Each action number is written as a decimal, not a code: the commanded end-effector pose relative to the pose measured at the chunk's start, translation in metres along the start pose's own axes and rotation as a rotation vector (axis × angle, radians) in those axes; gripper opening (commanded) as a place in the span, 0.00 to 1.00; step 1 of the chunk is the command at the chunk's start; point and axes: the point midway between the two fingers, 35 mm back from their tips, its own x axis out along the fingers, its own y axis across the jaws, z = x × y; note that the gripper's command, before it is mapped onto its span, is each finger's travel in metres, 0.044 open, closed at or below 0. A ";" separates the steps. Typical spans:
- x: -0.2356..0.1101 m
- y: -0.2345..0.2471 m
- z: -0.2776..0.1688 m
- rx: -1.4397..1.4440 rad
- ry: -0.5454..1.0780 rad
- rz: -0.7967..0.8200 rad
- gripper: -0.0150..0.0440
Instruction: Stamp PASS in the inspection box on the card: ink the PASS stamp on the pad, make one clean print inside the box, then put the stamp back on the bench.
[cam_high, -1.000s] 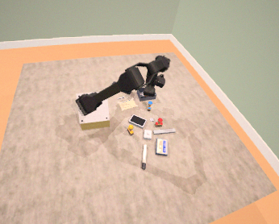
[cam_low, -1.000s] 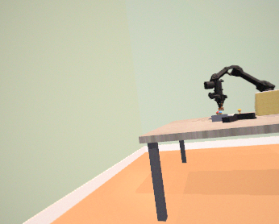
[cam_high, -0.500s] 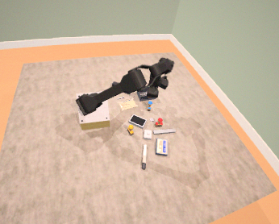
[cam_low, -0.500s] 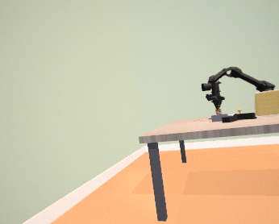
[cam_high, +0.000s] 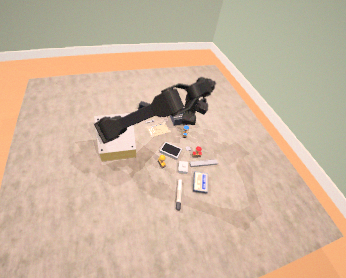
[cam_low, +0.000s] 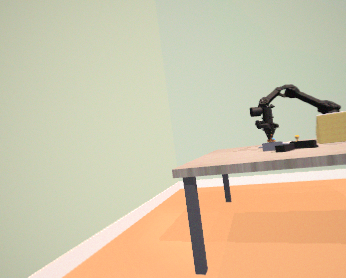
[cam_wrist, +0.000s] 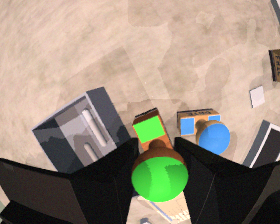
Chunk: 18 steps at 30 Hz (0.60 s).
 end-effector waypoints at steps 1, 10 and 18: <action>0.011 -0.002 -0.002 -0.010 0.002 -0.011 0.25; 0.025 -0.003 -0.003 -0.010 0.002 -0.012 0.25; 0.038 -0.004 -0.004 -0.010 0.001 -0.014 0.25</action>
